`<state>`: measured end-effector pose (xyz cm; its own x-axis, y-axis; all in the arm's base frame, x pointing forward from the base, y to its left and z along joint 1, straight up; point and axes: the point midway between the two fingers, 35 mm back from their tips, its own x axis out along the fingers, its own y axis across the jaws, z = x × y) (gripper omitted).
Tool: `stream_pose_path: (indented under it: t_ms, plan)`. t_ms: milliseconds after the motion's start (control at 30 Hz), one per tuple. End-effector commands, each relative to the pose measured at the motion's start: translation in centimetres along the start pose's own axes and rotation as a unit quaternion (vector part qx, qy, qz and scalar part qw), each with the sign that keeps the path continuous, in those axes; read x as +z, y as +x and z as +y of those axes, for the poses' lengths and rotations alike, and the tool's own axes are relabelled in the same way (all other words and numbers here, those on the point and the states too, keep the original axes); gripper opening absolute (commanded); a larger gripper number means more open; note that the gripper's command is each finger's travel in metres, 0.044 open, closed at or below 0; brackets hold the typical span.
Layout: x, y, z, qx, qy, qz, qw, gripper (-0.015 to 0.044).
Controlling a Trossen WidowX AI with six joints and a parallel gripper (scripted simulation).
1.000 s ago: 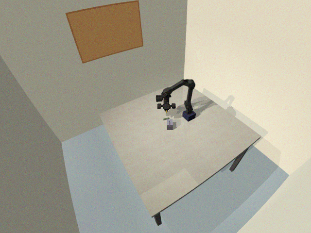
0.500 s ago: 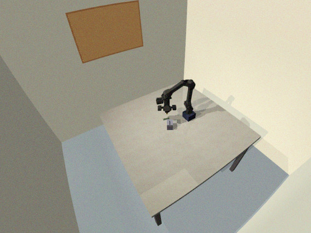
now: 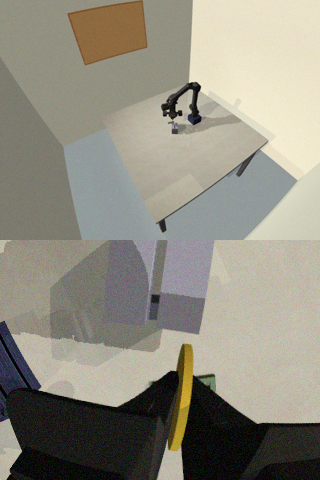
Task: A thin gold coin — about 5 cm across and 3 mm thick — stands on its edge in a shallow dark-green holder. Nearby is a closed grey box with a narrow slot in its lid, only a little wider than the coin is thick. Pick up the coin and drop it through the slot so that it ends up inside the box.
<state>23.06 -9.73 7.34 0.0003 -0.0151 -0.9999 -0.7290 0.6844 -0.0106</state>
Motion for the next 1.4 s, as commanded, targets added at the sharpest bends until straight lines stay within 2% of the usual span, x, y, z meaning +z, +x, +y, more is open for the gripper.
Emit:
stream_pose_path:
  t_ms: [0, 667, 1367]
  plan:
    - [1.3, -0.2, 0.1, -0.003, 0.002, -0.004, 1.000, 0.0000]
    - [6.0, -0.2, 2.0, -0.001, 0.007, -0.011, 1.000, 0.0000]
    - [6.0, -0.2, 1.9, 0.000, 0.007, -0.007, 1.000, 0.0000]
